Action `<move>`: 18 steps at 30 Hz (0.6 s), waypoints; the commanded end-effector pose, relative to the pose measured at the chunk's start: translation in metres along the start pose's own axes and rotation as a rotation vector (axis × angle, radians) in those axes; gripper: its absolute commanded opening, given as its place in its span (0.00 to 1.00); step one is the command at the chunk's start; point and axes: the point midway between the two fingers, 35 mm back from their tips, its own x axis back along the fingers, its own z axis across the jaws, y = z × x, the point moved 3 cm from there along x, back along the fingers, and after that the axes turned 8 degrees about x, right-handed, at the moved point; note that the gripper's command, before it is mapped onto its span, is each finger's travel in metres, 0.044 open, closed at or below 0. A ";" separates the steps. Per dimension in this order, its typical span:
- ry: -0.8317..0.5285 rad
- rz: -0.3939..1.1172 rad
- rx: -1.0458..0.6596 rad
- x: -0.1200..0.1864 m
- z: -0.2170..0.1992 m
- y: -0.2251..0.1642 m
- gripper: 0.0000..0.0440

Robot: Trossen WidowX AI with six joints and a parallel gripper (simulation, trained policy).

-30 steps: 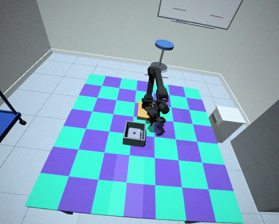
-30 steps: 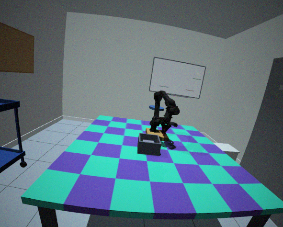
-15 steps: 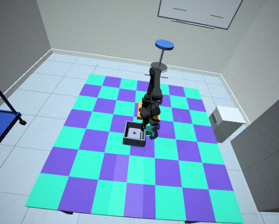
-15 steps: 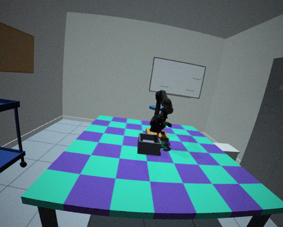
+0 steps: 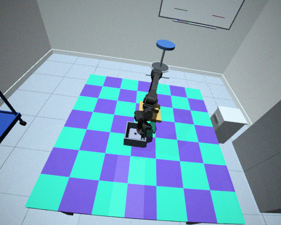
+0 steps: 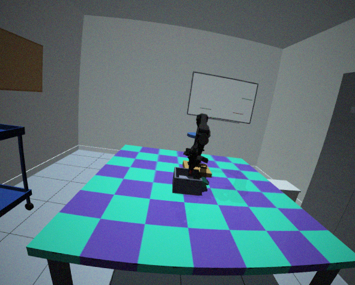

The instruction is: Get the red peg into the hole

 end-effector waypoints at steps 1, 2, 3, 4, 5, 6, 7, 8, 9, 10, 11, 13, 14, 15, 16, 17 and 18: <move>-0.007 0.014 -0.004 -0.008 -0.001 0.004 0.02; -0.010 0.019 -0.006 -0.010 -0.001 0.005 0.02; -0.012 0.023 -0.007 -0.013 -0.002 0.006 0.02; -0.015 0.028 -0.008 -0.016 -0.002 0.007 0.02; -0.018 0.032 -0.009 -0.019 -0.002 0.007 0.02; -0.021 0.037 -0.010 -0.022 -0.002 0.008 0.02; -0.025 0.042 -0.009 -0.025 -0.002 0.008 0.02; -0.029 0.047 -0.008 -0.028 -0.003 0.008 0.01; -0.033 0.052 -0.005 -0.031 -0.003 0.008 0.02; -0.038 0.057 -0.002 -0.035 -0.003 0.008 0.03; -0.043 0.061 0.001 -0.038 -0.003 0.009 0.05; -0.051 0.068 0.011 -0.043 -0.004 0.009 0.15; -0.054 0.071 0.016 -0.045 -0.004 0.010 0.21; -0.059 0.075 0.022 -0.047 -0.004 0.010 0.26; -0.066 0.081 0.031 -0.049 -0.005 0.011 0.30; -0.074 0.087 0.040 -0.050 -0.006 0.011 0.32; -0.080 0.093 0.045 -0.051 -0.006 0.011 0.32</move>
